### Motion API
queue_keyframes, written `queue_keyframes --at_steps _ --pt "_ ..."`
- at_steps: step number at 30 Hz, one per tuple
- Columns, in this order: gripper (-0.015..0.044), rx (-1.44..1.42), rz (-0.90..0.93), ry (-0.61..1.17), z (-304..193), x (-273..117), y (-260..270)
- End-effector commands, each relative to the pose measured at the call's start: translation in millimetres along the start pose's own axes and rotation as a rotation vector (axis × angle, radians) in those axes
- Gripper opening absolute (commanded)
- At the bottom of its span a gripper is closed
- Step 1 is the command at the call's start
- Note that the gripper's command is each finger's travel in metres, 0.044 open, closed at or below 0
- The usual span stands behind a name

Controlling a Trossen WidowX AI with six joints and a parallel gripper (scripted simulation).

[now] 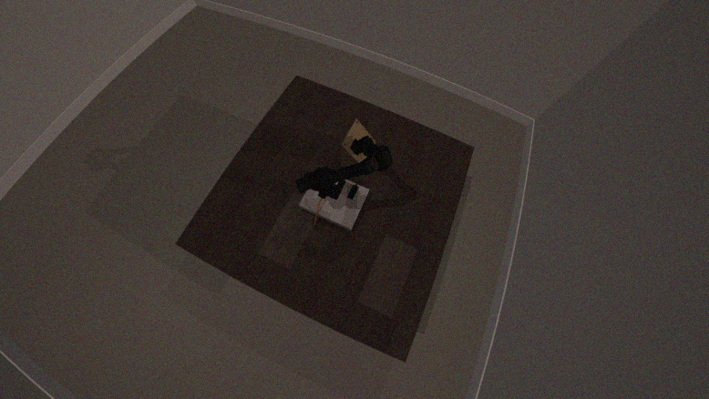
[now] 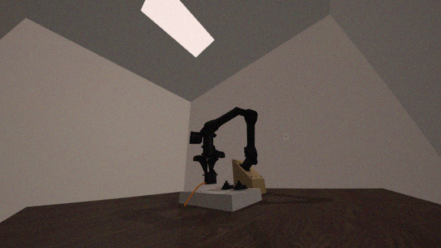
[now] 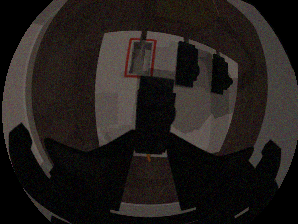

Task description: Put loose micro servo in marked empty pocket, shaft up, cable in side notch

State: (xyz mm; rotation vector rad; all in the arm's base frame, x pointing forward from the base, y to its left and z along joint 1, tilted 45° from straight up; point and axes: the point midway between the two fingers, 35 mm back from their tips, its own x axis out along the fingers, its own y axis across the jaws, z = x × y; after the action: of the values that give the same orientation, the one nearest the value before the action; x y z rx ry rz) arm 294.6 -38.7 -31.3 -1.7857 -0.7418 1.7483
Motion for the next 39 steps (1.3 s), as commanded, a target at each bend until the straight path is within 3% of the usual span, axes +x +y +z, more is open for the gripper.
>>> queue_keyframes --at_steps 1,9,39 --pt "0.0 -0.009 0.009 0.008 -1.7 -3.0 19.1" --pt "0.0 -0.095 0.009 0.008 -1.6 -3.1 22.7" --pt "0.0 -1.137 0.013 0.002 -1.7 -3.1 22.7"
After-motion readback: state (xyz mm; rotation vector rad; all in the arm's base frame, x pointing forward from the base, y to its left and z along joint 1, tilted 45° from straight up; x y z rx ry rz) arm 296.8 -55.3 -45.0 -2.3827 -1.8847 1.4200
